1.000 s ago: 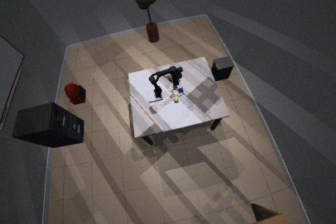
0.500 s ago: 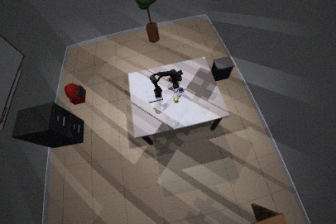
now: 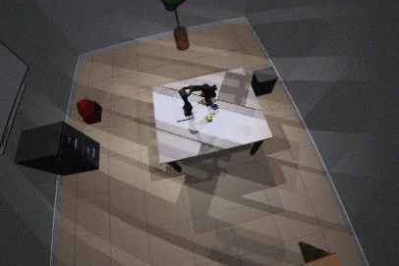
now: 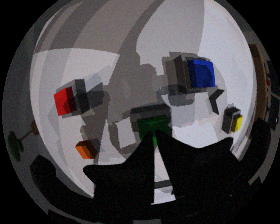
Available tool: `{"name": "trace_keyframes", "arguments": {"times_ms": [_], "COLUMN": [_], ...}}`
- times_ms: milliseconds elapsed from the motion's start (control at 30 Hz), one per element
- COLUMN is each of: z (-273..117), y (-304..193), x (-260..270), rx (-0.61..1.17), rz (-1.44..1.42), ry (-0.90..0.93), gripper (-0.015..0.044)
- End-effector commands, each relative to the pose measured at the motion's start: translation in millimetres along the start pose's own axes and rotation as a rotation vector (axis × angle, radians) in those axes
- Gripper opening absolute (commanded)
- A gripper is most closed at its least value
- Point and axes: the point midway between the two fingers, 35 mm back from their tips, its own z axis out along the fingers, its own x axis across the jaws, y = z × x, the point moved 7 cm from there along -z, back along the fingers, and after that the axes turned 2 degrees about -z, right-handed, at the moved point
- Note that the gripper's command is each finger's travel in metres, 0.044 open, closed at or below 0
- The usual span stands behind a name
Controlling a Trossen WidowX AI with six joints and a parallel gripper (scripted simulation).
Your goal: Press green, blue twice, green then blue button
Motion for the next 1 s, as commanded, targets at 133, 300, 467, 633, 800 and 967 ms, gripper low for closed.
{"name": "trace_keyframes", "arguments": {"times_ms": [133, 300, 467, 633, 800, 967], "z": [6.0, 6.0, 6.0, 2.8, -27.9, -35.7], "y": [-0.8, -0.8, -0.8, -0.3, -0.7, 0.2], "x": [-0.6, -0.6, -0.6, -0.1, -0.4, -0.1], "rx": [0.001, 0.001, 0.001, 0.0, 0.001, 0.001], "rz": [0.004, 0.004, 0.004, 0.001, 0.004, 0.004], "ry": [-0.004, -0.004, -0.004, 0.0, -0.004, -0.004], "gripper": [0.002, 0.002, 0.002, 0.002, 0.002, 0.002]}}
